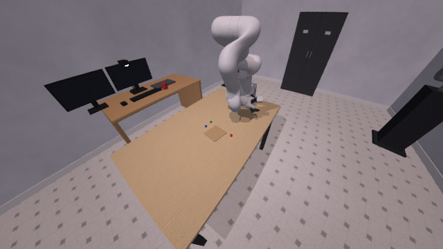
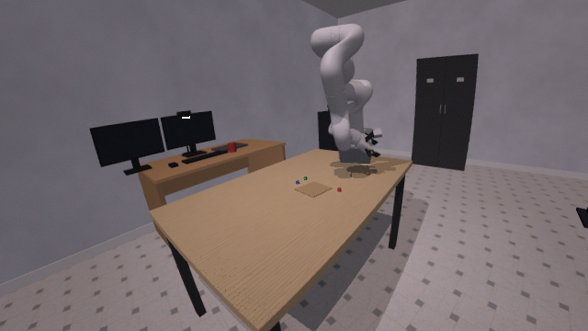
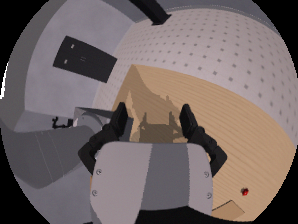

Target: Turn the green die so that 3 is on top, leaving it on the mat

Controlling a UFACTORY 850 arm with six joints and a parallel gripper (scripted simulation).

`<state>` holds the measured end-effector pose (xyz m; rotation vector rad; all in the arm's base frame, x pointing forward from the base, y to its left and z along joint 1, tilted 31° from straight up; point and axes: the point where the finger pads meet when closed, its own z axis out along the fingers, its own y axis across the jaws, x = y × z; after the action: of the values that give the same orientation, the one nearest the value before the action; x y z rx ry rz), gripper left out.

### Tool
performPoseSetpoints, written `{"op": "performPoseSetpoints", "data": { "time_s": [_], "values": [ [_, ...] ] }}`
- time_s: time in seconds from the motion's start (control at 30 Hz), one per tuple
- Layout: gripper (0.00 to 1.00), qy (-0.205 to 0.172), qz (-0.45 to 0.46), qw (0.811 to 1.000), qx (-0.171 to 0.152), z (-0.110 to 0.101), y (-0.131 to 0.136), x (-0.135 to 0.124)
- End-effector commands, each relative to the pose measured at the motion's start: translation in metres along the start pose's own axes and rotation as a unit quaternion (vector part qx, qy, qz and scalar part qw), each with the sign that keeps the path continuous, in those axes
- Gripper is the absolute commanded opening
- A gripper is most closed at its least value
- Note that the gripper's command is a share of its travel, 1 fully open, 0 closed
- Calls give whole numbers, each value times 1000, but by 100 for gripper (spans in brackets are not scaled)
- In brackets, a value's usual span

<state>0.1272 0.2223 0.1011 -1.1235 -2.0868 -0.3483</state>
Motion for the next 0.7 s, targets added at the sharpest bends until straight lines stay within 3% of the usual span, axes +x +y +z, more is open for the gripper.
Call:
{"op": "performPoseSetpoints", "data": {
  "time_s": [0.0,0.1,0.13,0.2,0.3,0.33,0.43,0.47,0.5,0.6,0.63,0.67],
  "values": [
    [100,-35,-4,996,-80,-37,39,-28],
    [100,-44,-4,994,-96,-46,46,-34],
    [100,-67,-2,989,-133,-69,62,-50],
    [100,-81,0,985,-153,-82,70,-59],
    [100,-82,0,985,-154,-83,70,-59],
    [100,-116,7,973,-200,-118,85,-81],
    [100,-122,9,971,-207,-124,87,-85],
    [100,-146,15,961,-235,-149,93,-100],
    [100,-156,18,956,-246,-160,95,-106],
    [100,-163,20,953,-253,-167,96,-110],
    [100,-196,32,937,-286,-202,98,-130],
    [100,-202,34,935,-291,-208,98,-133]
  ]
}}
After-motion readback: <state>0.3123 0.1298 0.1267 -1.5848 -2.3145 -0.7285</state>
